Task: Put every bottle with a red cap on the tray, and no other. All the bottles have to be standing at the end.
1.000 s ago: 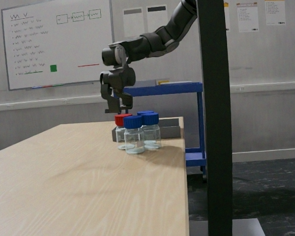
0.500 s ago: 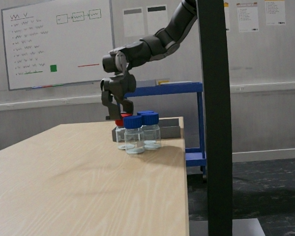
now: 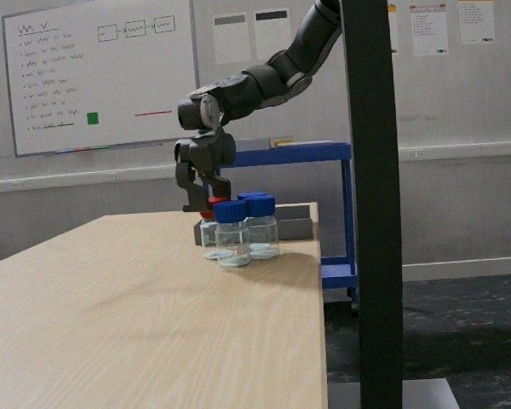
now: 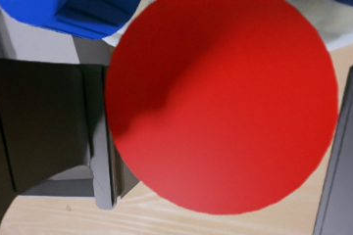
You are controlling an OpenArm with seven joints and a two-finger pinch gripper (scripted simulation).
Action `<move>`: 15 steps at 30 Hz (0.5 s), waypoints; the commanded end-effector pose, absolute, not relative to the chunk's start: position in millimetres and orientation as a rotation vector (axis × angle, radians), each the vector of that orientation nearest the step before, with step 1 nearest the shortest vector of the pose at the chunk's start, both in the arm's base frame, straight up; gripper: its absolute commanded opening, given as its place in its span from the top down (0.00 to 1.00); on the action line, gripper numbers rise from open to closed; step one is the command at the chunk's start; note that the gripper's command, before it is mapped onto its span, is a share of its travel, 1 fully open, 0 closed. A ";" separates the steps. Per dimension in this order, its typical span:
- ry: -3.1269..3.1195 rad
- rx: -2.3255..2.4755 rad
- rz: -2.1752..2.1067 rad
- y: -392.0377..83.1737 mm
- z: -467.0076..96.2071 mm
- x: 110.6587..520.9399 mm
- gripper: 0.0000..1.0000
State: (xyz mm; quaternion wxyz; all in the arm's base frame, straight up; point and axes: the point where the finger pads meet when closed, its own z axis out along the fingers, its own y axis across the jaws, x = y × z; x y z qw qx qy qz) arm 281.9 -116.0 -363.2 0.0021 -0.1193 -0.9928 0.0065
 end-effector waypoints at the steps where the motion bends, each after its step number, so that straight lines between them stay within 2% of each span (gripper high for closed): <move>1: -3.119 -0.365 0.008 -114.4 -363.8 282.7 0.58; 10: -3.120 -0.363 0.005 -114.1 -364.7 283.0 0.58; 11: -3.121 -0.370 0.011 -115.0 -364.0 283.3 1.00; 15: -3.121 -0.370 0.011 -115.0 -364.0 283.3 1.00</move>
